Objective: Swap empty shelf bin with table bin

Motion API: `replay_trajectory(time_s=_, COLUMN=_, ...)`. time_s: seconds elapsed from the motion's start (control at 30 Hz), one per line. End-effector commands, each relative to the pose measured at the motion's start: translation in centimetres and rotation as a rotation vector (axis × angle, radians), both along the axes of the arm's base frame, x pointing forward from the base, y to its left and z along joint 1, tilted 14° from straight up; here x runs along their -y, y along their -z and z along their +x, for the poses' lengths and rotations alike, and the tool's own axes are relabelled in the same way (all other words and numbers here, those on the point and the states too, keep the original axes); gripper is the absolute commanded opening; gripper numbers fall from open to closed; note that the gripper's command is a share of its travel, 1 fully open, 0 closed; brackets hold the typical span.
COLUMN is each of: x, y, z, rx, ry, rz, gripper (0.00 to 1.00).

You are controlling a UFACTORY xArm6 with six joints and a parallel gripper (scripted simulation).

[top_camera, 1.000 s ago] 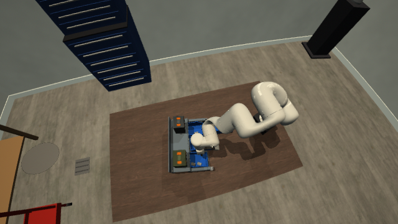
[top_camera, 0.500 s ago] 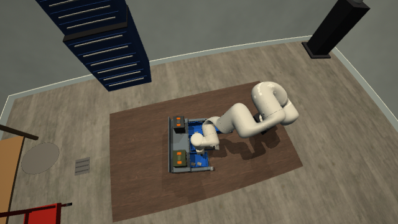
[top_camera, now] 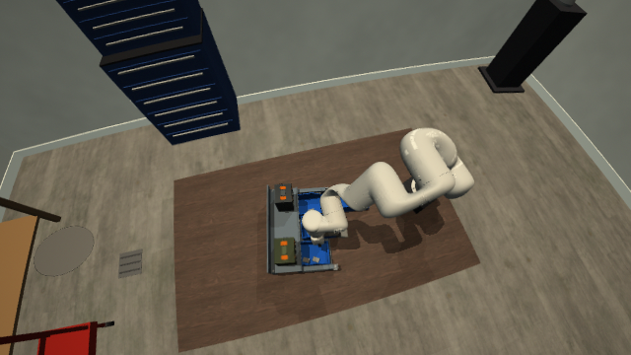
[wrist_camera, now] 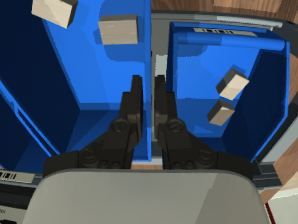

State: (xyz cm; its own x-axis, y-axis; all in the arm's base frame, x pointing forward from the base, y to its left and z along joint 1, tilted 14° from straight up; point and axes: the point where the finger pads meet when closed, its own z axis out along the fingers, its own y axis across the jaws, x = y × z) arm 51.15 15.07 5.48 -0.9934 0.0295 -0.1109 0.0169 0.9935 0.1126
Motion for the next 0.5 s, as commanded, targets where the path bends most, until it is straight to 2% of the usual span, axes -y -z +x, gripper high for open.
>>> replay_trajectory(time_s=0.0, x=0.0, y=-0.6, z=0.0, rx=0.004, ry=0.000, rz=0.001, gripper=0.10)
replay_trajectory(time_s=0.47, x=0.2, y=-2.2, z=-0.3, rx=0.004, ry=0.000, rz=0.001, gripper=0.10)
